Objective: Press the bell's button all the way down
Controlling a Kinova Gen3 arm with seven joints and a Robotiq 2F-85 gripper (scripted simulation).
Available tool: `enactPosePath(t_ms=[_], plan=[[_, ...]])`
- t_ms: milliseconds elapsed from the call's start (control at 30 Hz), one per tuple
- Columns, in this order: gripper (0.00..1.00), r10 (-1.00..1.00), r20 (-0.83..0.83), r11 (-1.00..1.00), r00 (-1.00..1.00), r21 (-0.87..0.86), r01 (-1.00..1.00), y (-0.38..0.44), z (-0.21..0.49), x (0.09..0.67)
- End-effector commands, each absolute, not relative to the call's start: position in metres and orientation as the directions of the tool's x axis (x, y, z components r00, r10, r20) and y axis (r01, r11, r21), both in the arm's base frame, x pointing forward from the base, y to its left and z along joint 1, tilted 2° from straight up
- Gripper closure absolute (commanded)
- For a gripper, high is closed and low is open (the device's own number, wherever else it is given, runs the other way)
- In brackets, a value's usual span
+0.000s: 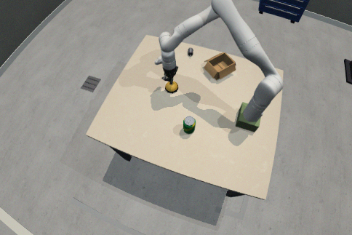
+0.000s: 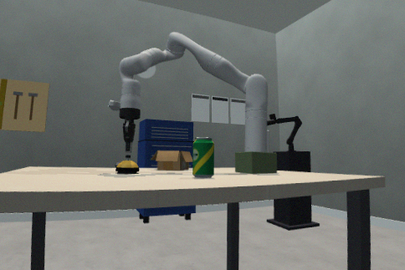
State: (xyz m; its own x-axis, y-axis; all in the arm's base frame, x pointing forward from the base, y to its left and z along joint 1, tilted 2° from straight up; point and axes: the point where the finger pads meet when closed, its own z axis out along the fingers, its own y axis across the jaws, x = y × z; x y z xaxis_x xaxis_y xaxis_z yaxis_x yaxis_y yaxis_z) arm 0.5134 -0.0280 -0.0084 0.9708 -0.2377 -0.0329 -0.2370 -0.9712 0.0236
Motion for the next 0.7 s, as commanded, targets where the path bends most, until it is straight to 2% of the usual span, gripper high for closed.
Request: enactPosePath(t_ms=[0,667], plan=[[0.90,-0.238,-0.031,-0.971,0.971,0.023,-0.237,-0.0280,-0.0075,0.5141],[0.90,-0.238,-0.031,-0.971,0.971,0.023,-0.237,-0.0281,-0.0163,0.5138]])
